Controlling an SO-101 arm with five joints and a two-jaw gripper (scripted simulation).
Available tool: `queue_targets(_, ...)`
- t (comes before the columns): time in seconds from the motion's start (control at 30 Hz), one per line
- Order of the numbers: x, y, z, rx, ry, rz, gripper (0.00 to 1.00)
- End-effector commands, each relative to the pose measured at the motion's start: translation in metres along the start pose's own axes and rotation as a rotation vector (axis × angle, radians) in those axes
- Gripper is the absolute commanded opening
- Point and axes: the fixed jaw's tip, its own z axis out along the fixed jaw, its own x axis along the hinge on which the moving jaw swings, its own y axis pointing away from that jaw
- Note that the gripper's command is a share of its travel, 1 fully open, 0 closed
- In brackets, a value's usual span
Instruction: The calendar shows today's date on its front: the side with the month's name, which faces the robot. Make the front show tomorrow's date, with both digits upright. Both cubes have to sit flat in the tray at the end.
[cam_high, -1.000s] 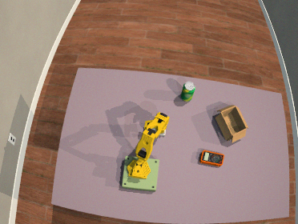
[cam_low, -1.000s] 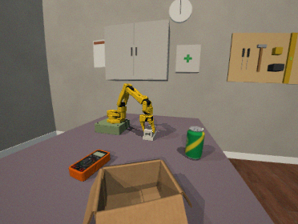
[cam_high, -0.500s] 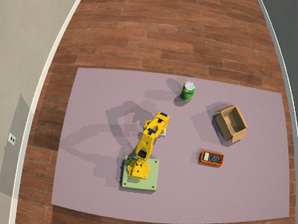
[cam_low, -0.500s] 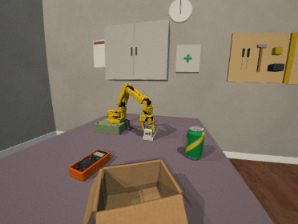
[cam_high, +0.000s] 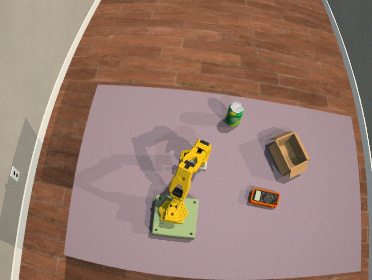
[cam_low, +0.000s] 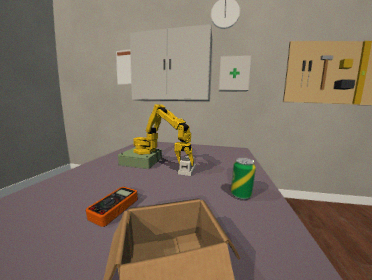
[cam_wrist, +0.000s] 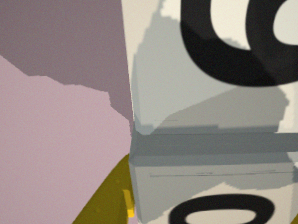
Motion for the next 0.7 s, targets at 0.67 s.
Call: queue_targets(0.67, 0.0001, -0.0021, -0.0051, 0.003, 0.0, 0.006, 0.0)
